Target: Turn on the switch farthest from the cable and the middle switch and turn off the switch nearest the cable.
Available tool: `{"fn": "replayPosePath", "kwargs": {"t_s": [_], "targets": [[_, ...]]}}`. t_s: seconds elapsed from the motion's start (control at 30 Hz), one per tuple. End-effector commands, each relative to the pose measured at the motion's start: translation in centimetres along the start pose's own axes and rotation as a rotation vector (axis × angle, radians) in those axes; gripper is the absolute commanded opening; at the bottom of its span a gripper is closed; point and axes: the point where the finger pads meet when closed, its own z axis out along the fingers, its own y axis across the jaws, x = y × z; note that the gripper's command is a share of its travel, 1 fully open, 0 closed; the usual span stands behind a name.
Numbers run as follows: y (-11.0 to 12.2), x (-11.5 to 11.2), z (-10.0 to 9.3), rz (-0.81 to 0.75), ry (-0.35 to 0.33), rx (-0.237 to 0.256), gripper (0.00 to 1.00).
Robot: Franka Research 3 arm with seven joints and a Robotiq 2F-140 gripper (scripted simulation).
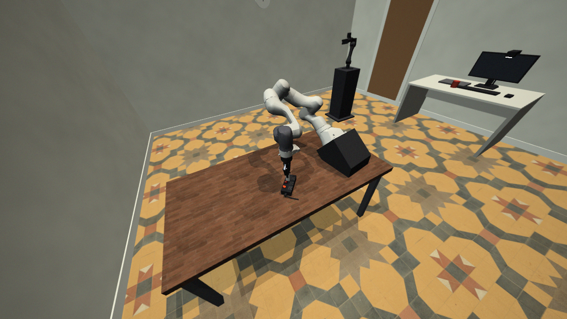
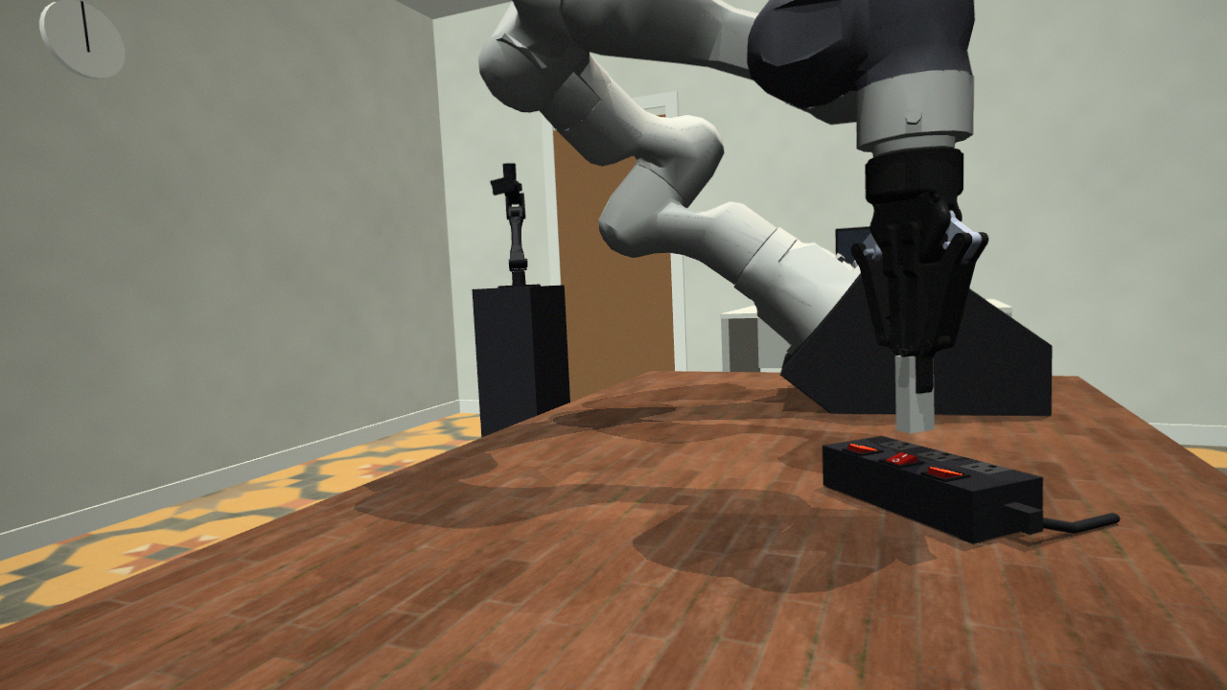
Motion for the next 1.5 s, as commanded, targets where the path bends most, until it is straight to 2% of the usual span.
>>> {"fn": "replayPosePath", "kwargs": {"t_s": [0.0,1.0,1.17,1.3,1.4,1.47], "targets": [[-0.1,-0.12,-1.12,-0.005,-0.002,0.004,0.0],[-0.1,-0.12,-1.58,0.017,-0.002,0.004,0.0],[-0.1,-0.14,-1.61,0.148,-0.002,0.004,0.0],[-0.1,-0.18,-1.67,0.368,-0.003,0.004,0.0],[-0.1,-0.21,-1.73,0.451,-0.001,0.009,0.0],[-0.1,-0.21,-1.73,0.451,-0.001,0.009,0.0]]}}
